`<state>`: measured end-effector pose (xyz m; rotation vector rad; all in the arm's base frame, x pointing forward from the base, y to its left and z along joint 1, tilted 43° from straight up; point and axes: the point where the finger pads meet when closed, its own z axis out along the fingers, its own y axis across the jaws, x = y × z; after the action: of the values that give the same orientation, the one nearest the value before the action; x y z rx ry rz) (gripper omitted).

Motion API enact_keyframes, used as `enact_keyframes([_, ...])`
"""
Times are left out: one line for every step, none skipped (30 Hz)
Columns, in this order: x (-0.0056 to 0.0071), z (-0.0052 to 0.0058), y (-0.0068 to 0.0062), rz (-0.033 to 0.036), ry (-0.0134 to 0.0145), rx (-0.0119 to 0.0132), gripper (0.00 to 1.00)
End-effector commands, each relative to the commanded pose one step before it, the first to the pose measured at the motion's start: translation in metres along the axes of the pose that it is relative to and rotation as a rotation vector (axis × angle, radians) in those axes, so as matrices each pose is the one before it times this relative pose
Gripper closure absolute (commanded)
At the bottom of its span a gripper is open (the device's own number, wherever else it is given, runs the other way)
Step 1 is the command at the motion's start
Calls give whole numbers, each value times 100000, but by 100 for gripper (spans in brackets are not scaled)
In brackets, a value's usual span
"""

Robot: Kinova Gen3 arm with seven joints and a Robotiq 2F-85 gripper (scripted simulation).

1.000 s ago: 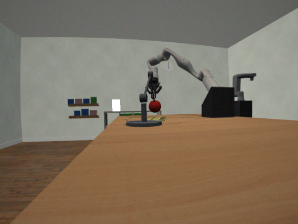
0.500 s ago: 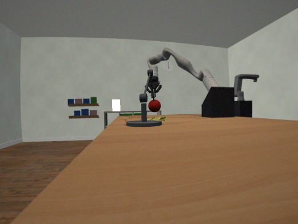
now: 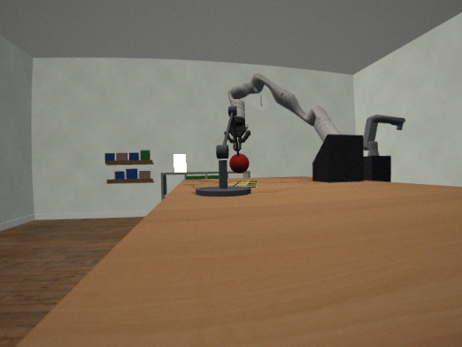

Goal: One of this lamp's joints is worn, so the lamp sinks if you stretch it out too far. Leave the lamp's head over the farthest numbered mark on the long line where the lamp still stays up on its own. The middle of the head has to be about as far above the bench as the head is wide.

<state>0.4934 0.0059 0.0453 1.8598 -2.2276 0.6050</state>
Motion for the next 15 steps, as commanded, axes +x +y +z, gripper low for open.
enact_keyframes([-1211, -384, -146, -938, -1966, 949, 100])
enact_keyframes([28, 7, 3, 0, 0, 0, 100])
enact_keyframes([28, 7, 3, 0, 0, 0, 100])
enact_keyframes([28, 7, 3, 0, 0, 0, 100])
enact_keyframes([28, 7, 3, 0, 0, 0, 100])
enact_keyframes([28, 7, 3, 0, 0, 0, 100])
enact_keyframes([28, 7, 3, 0, 0, 0, 100])
enact_keyframes([28, 7, 3, 0, 0, 0, 100])
enact_keyframes([28, 7, 3, 0, 0, 0, 100])
enact_keyframes([28, 7, 3, 0, 0, 0, 100])
enact_keyframes([28, 7, 3, 0, 0, 0, 100])
enact_keyframes([28, 7, 3, 0, 0, 0, 100])
enact_keyframes([28, 7, 3, 0, 0, 0, 100])
enact_keyframes([28, 7, 3, 0, 0, 0, 100])
enact_keyframes([28, 7, 3, 0, 0, 0, 100])
